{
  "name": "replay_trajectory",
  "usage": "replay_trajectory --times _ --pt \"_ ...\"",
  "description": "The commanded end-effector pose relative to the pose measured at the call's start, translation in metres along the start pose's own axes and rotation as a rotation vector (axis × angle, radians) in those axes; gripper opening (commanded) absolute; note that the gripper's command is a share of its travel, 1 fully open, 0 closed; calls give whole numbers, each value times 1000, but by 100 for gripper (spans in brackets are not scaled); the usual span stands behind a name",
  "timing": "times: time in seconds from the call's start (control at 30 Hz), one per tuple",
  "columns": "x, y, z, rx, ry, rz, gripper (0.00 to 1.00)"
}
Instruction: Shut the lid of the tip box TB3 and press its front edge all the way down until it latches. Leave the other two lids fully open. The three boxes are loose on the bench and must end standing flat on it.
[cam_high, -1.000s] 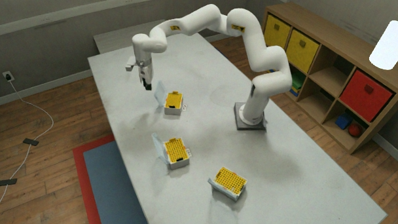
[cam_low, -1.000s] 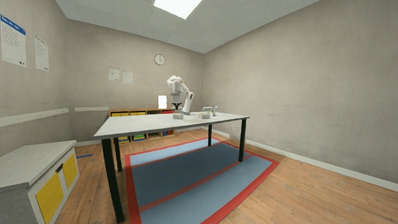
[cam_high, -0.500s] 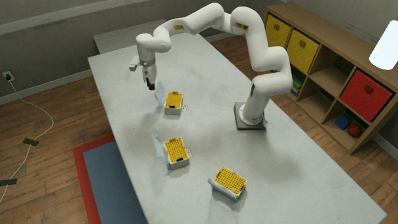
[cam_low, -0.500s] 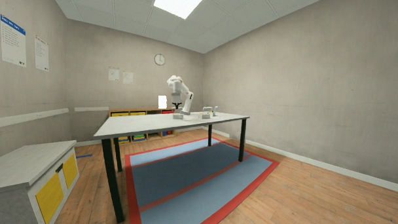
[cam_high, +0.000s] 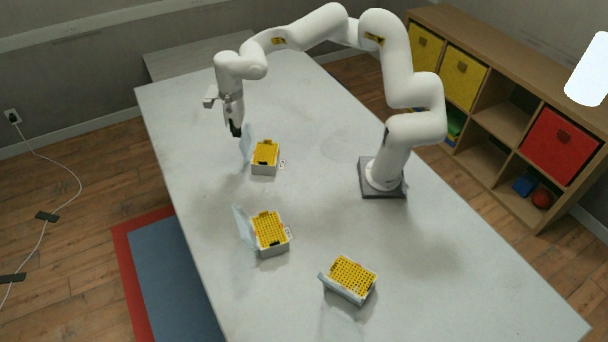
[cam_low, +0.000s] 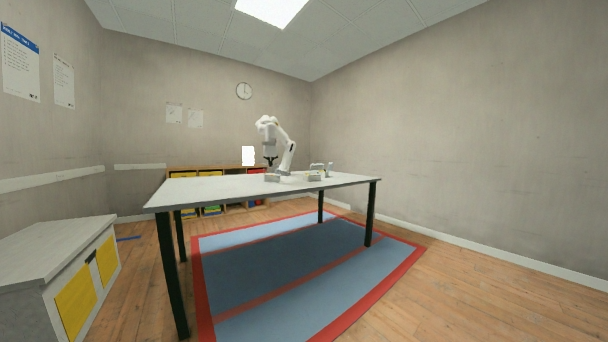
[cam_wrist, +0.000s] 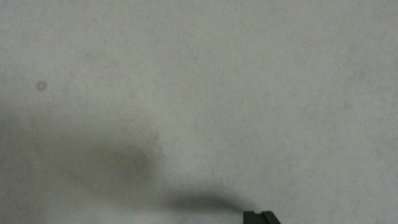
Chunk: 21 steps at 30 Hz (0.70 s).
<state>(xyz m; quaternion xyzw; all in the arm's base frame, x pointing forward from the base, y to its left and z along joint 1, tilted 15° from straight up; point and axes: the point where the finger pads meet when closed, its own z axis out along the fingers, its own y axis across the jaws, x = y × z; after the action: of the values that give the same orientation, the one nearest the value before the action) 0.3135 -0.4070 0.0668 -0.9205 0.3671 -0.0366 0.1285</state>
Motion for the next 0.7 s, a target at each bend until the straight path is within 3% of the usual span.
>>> replay_trajectory --times 0.0,0.67 --pt "-4 0 -3 -1 5 0 0" --pt "-26 0 -6 -1 5 0 0"
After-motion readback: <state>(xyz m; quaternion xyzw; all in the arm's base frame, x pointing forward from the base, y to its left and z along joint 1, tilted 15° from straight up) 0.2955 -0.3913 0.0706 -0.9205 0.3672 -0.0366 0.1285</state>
